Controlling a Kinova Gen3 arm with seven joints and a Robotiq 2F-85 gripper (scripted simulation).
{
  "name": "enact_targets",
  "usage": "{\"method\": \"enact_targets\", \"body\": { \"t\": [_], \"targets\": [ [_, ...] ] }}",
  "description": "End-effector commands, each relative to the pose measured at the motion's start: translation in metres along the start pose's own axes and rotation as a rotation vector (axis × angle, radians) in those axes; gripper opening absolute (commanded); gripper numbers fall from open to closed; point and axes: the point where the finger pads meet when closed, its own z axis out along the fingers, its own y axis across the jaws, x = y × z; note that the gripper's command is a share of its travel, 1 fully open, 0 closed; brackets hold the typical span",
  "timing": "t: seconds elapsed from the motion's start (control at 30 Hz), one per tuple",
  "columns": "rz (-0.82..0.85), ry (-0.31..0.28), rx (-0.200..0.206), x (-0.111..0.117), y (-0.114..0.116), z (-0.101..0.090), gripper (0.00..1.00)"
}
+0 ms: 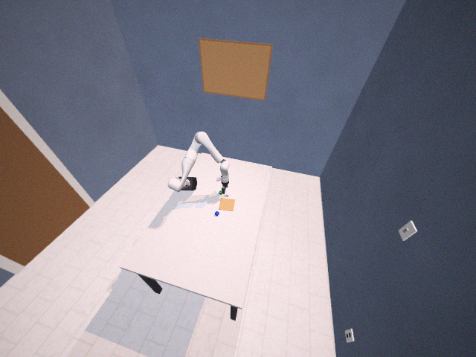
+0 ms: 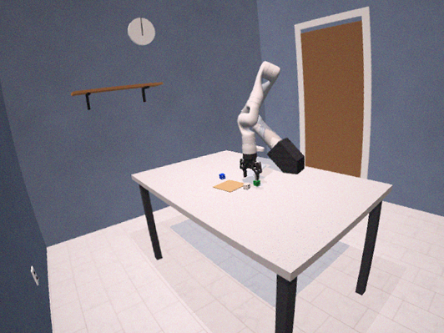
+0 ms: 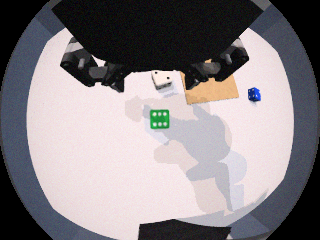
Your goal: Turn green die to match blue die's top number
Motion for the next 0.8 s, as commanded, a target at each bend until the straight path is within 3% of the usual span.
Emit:
{"method": "enact_targets", "body": {
  "t": [0.0,0.23,0.3,0.57,0.77],
  "targets": [
    [0.008,-0.004,-0.001,0.001,0.001,-0.001,1.00],
    [0.008,-0.004,-0.001,0.001,0.001,-0.030,1.00],
    [0.008,-0.004,-0.001,0.001,0.001,-0.030,1.00],
    [0.008,-0.004,-0.001,0.001,0.001,-0.083,1.00],
    [0.008,-0.004,-0.001,0.001,0.001,-0.100,1.00]
  ]
}}
